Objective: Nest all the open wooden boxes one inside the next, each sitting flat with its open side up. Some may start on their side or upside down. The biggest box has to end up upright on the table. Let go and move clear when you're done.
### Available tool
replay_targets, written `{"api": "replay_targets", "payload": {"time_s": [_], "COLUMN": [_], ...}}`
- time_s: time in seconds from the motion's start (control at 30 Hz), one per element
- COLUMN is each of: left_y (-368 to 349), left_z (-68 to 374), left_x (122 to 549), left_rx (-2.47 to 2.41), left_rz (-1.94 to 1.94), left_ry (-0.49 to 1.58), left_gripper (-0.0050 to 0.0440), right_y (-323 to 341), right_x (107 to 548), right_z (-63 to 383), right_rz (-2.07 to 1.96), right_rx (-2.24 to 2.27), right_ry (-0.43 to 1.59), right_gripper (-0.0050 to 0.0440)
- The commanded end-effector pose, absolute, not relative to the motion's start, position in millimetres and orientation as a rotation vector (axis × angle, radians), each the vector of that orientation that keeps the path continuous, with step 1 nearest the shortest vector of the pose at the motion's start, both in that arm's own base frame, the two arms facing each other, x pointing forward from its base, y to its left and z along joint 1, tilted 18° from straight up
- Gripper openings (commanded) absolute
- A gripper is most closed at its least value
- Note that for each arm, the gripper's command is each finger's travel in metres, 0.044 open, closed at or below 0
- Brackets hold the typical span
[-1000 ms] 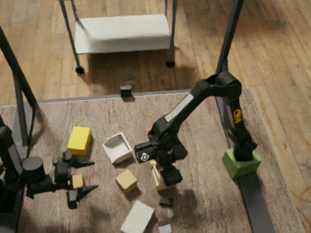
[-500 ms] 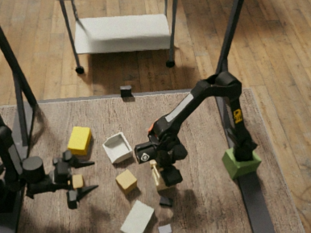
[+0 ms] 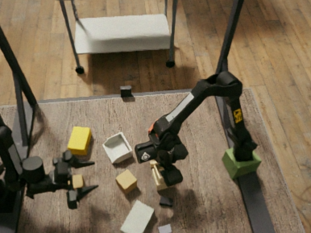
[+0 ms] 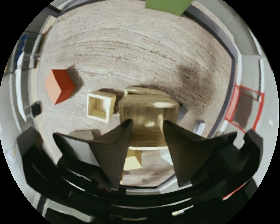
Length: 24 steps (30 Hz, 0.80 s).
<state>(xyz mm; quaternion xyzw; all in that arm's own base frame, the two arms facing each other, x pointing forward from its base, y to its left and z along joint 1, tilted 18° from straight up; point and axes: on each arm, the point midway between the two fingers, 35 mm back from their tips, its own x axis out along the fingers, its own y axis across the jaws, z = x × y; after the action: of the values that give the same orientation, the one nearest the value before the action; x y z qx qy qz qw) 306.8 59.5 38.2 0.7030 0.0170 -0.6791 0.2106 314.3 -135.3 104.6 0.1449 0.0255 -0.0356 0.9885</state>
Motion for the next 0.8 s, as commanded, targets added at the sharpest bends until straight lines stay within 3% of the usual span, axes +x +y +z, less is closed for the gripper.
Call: {"api": "replay_targets", "payload": {"time_s": [0.0,0.77], "left_y": [54.8,42.7], "left_z": [44.3,49.5], "left_x": [309.9,327.9], "left_rx": [1.972,1.979], "left_rz": [-1.877,-1.887], "left_ry": [0.023,-0.042], "left_gripper": [0.0255,0.0255], "right_y": [-135.5,-135.5], "right_x": [314.2,314.2], "right_z": [104.7,104.7], "right_rz": [-0.071,-0.071], "right_rx": [0.294,0.294], "right_ry": [0.050,0.050], "right_gripper": [0.0400,0.0400]}}
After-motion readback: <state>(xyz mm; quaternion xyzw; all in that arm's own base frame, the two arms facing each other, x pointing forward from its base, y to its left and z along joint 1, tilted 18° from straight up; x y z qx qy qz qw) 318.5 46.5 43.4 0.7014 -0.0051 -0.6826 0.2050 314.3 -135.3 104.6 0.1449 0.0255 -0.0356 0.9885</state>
